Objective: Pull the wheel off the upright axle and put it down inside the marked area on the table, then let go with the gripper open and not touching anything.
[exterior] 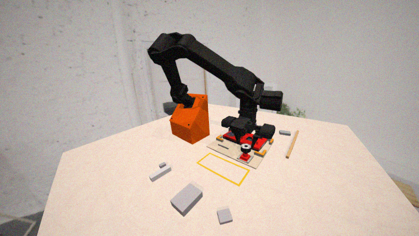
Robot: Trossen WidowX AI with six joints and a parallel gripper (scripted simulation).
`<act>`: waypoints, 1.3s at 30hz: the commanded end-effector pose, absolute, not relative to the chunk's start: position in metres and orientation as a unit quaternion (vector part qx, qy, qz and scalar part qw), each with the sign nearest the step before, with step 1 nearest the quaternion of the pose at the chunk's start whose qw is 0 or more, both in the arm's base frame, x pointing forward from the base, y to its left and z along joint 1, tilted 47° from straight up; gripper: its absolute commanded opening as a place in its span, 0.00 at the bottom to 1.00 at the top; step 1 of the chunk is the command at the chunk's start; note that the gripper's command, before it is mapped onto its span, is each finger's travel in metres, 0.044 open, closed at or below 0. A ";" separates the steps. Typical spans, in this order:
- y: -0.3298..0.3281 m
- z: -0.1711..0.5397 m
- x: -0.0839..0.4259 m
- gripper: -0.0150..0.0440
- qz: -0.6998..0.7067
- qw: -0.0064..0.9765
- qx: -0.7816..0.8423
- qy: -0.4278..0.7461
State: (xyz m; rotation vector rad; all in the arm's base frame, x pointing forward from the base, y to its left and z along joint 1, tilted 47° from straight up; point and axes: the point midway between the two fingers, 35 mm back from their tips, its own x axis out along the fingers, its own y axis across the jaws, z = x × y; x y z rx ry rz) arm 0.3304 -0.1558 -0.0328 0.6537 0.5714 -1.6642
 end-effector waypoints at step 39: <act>-0.161 -0.040 0.331 0.56 -0.716 0.590 0.285 0.241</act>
